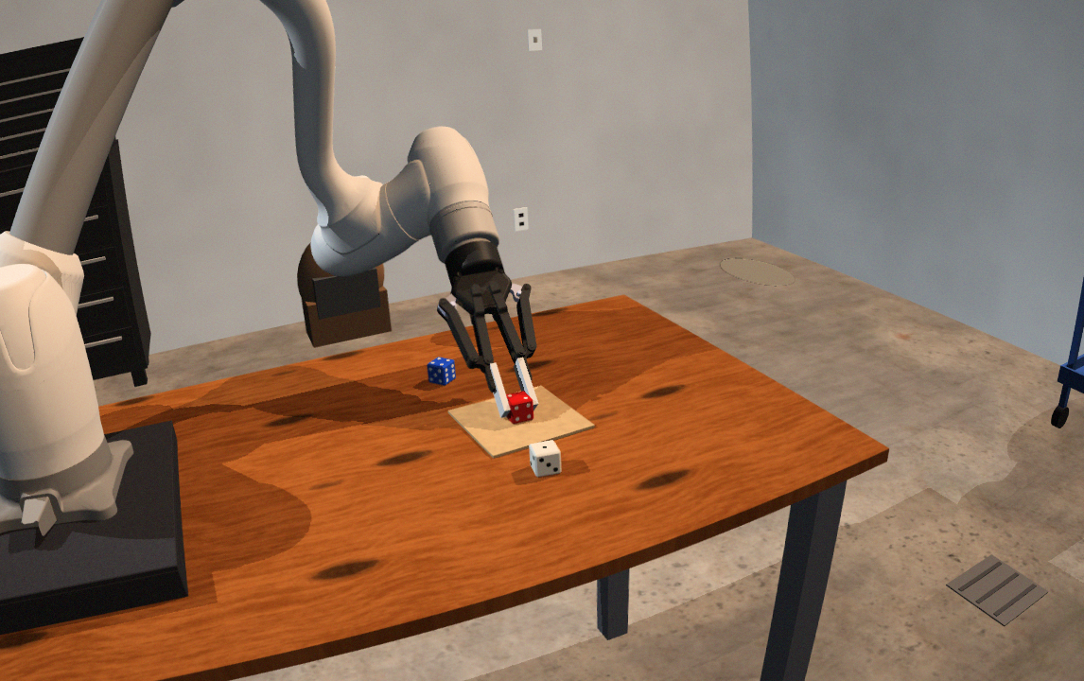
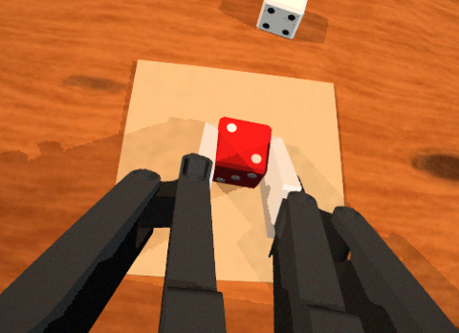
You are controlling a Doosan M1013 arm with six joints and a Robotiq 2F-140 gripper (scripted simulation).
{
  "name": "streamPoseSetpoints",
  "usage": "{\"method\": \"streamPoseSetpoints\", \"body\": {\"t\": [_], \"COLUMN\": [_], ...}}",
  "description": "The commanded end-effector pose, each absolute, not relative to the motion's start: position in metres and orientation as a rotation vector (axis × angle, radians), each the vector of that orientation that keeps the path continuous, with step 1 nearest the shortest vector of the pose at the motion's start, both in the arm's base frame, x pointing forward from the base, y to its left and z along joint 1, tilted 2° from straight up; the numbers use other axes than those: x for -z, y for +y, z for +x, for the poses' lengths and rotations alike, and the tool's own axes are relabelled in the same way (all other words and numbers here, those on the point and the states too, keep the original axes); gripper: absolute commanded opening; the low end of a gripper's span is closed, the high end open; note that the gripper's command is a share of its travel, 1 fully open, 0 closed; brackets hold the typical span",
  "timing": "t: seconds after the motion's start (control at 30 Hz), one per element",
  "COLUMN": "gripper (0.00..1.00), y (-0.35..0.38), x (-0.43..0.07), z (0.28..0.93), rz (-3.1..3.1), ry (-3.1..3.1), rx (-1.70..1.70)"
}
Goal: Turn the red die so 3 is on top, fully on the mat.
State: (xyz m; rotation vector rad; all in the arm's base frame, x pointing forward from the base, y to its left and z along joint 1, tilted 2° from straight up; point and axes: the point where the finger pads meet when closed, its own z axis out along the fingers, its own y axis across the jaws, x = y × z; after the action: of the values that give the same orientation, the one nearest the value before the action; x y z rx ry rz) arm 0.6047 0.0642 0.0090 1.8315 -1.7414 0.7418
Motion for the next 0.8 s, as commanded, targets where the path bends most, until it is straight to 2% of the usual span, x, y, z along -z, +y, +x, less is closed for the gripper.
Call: {"method": "streamPoseSetpoints", "body": {"t": [0.0, 0.47, 0.77], "gripper": [0.16, 0.16, 0.16], "y": [0.064, 0.064, 0.063], "x": [-0.009, -0.027, -0.064], "z": [0.605, 0.605, 0.604], "rz": [1.832, 1.832, 1.832], "ry": [-1.742, -1.742, -1.742], "rx": [-0.742, -0.742, -0.742]}}
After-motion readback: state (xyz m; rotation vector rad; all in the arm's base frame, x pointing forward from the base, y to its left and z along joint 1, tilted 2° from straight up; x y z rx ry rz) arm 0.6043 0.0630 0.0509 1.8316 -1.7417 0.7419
